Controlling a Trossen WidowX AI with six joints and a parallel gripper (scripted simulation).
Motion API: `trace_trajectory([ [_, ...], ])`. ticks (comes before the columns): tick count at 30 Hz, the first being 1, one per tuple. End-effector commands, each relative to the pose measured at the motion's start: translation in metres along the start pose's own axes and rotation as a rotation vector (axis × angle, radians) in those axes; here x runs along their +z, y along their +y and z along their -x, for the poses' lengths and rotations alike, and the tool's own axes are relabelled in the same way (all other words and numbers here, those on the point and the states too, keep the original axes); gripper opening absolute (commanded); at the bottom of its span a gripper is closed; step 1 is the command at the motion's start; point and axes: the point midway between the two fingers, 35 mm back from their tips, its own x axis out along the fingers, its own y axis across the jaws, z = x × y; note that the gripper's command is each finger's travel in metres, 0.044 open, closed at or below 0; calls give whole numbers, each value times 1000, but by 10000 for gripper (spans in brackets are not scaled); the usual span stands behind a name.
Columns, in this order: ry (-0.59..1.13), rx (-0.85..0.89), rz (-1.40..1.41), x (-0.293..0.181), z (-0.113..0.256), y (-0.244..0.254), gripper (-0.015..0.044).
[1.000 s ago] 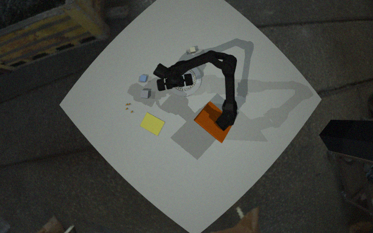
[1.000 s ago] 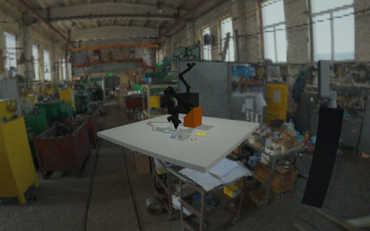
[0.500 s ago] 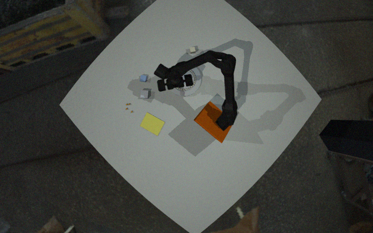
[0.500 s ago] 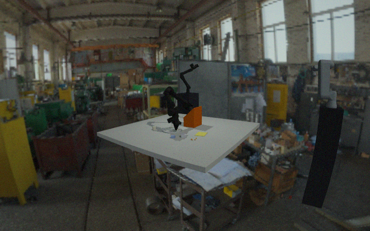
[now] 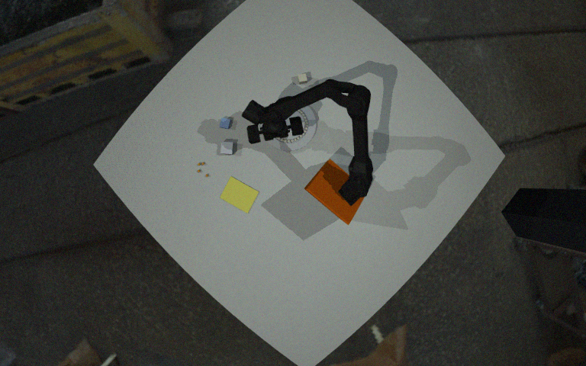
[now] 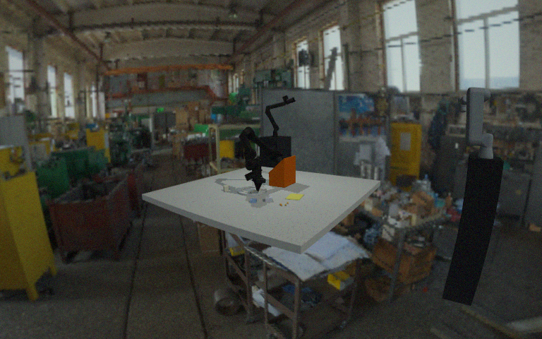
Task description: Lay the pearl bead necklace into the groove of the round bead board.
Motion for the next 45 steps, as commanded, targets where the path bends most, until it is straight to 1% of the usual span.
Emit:
trace_trajectory([
  [1,-1,1,-1,0,0,0,0],
  [23,-1,1,-1,0,0,0,0],
  [28,-2,-3,7,0,6,0,0],
  [45,-2,-3,7,-2,2,8,0],
])
